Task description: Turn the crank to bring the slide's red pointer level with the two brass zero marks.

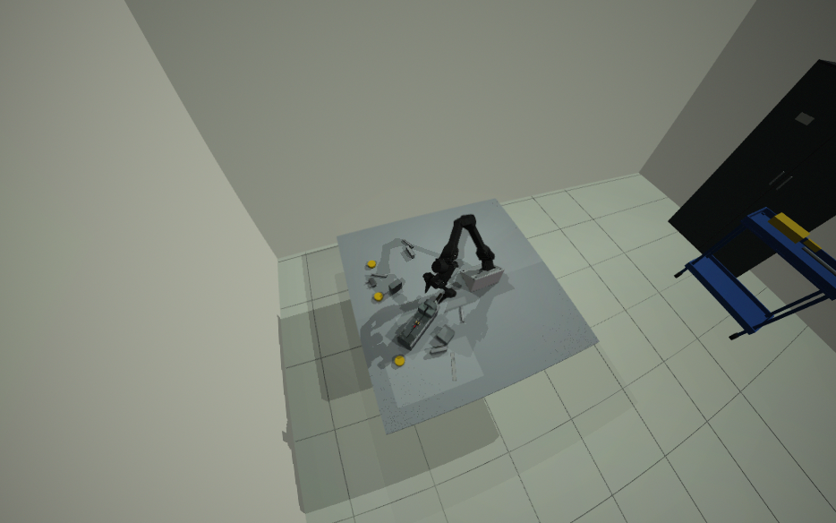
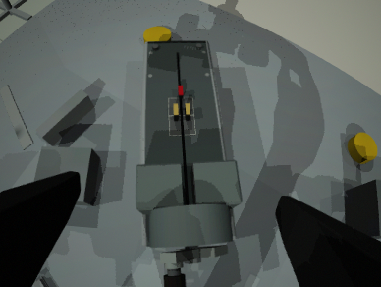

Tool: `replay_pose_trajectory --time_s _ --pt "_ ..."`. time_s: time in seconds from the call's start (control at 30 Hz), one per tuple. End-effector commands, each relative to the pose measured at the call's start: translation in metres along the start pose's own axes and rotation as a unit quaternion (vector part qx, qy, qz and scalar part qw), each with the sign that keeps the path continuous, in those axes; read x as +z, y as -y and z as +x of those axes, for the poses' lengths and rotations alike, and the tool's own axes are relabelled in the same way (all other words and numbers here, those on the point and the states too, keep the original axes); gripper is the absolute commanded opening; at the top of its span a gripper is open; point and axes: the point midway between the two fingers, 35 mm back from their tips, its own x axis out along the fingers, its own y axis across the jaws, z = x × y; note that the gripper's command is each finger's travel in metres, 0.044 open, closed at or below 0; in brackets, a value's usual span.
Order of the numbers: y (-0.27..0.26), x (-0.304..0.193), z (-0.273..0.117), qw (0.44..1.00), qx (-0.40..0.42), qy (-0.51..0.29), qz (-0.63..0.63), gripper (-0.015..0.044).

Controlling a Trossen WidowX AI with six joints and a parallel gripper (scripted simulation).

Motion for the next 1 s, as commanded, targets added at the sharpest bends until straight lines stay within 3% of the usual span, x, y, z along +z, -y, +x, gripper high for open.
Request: replay_pose_trajectory --time_s 0.0,0.37,0.97 --pt "0.002 -0.013 -0.01 1.0 0.012 0.008 -0.025 0.044" --pt "0.004 -0.043 -0.028 0.996 0.031 0.025 -0.075 0.044" --pt "0.008 -0.08 0.01 0.996 0.031 0.027 -0.079 0.044"
